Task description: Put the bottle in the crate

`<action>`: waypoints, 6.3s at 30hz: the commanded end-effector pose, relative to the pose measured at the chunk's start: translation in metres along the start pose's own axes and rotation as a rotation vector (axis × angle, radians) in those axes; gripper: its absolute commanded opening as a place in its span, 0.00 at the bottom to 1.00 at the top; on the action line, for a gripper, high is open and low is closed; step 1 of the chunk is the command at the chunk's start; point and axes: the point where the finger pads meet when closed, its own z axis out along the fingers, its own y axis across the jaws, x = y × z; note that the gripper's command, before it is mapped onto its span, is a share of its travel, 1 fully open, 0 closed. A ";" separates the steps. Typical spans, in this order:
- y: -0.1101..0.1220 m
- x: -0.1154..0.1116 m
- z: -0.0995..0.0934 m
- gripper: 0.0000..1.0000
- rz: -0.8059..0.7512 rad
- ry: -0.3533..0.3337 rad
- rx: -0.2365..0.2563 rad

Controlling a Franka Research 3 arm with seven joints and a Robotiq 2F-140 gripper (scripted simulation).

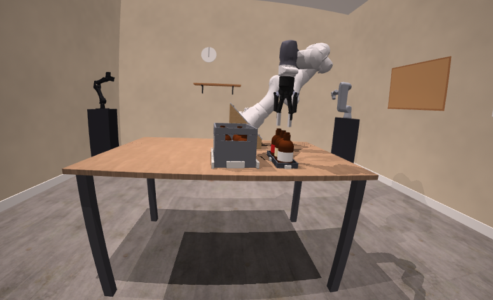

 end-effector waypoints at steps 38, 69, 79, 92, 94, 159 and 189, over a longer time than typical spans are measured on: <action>-0.002 0.001 0.001 0.38 -0.002 0.003 0.002; -0.002 0.001 0.024 0.38 -0.002 0.003 0.002; -0.002 0.001 0.034 0.38 -0.002 0.003 0.002; -0.002 0.001 0.041 0.38 -0.002 0.003 0.002; -0.002 0.001 0.042 0.38 -0.002 0.003 0.002; -0.002 0.001 0.043 0.00 -0.002 0.003 0.002; -0.002 0.001 0.043 0.00 -0.002 0.003 0.002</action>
